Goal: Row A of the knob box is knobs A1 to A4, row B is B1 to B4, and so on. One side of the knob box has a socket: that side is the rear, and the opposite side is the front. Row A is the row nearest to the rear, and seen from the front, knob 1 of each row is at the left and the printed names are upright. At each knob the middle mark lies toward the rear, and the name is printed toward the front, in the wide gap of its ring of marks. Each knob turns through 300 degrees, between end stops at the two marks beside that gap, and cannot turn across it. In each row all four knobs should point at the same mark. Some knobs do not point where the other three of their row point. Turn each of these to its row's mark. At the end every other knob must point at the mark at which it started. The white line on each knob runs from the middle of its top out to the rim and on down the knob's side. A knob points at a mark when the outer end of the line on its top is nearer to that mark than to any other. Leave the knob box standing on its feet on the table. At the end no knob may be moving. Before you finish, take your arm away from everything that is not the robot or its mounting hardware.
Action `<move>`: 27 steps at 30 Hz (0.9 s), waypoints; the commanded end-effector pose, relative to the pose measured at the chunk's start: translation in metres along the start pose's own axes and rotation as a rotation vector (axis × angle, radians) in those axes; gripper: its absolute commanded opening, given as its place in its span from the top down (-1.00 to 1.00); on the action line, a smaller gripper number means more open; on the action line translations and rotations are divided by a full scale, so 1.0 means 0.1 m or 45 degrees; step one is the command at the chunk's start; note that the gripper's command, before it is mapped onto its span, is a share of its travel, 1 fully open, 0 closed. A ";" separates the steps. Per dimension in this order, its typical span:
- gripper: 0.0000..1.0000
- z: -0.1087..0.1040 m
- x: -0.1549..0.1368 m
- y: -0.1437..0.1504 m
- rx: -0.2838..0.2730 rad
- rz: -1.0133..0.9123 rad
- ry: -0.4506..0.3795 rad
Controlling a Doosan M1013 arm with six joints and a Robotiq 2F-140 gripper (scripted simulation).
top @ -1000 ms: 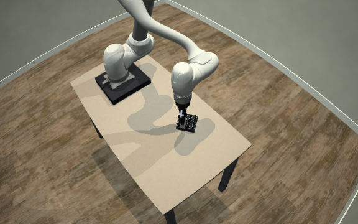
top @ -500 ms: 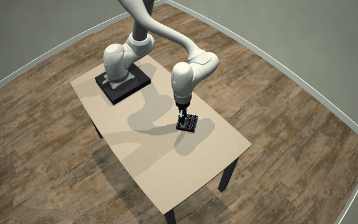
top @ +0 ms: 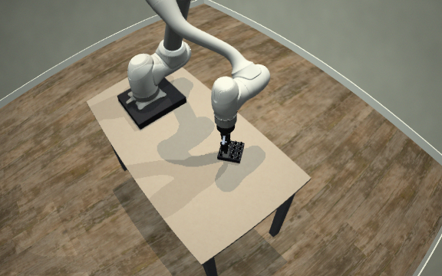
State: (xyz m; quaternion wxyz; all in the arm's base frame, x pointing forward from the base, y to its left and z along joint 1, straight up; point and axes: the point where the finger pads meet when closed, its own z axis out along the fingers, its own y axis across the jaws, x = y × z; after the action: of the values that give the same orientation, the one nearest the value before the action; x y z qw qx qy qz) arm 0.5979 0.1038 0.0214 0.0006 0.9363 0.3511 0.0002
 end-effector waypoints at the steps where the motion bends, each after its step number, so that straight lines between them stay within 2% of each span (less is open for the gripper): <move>1: 0.90 0.00 0.00 0.00 0.000 0.000 0.000; 27: 0.90 0.00 0.00 0.00 0.000 0.109 0.000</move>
State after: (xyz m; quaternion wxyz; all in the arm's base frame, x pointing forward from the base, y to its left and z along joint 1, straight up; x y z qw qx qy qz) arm 0.5979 0.1038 0.0214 0.0004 0.9478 0.3189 0.0003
